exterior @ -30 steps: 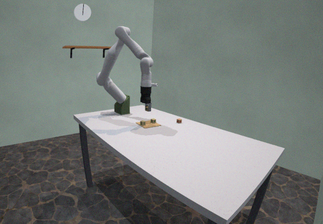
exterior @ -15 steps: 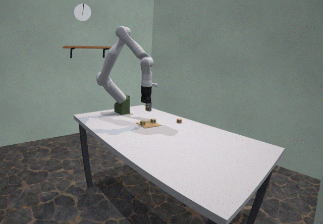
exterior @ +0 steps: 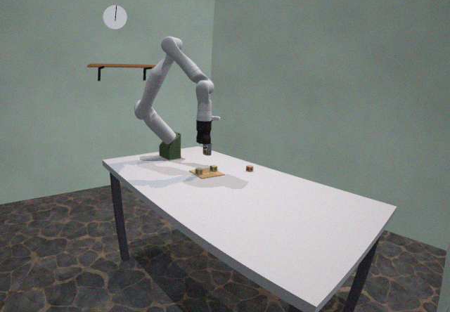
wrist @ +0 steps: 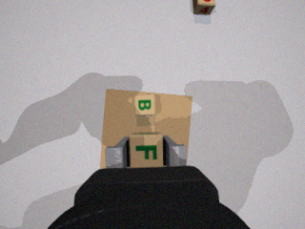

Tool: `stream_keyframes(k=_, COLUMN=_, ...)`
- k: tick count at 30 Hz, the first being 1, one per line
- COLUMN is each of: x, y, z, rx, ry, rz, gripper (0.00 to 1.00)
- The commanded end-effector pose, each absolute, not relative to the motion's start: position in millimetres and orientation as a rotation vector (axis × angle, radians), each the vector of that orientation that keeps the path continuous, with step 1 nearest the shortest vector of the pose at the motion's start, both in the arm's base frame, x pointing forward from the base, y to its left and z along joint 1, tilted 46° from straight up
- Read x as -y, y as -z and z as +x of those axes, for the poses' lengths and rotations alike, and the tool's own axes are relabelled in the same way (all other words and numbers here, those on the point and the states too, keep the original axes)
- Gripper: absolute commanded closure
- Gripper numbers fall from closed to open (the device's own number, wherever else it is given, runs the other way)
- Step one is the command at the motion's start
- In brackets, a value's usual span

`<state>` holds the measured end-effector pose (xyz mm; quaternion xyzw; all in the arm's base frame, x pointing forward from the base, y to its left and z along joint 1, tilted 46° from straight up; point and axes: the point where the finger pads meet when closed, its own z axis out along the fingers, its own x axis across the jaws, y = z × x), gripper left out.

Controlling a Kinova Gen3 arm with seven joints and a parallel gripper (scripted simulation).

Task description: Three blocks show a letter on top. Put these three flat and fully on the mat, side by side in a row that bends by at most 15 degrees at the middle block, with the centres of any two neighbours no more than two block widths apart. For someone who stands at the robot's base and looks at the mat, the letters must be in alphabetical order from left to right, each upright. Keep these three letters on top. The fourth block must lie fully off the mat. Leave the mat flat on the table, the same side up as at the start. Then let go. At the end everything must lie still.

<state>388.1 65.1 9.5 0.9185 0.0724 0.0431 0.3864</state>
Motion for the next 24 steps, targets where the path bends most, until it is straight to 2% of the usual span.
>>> stream_keyframes(k=1, x=-62, y=-7, z=388, rx=-0.183, ry=-0.108, rz=2.337, gripper=0.43)
stream_keyframes(k=24, x=-3, y=52, z=400, rx=-0.183, ry=-0.108, rz=2.337, gripper=0.43)
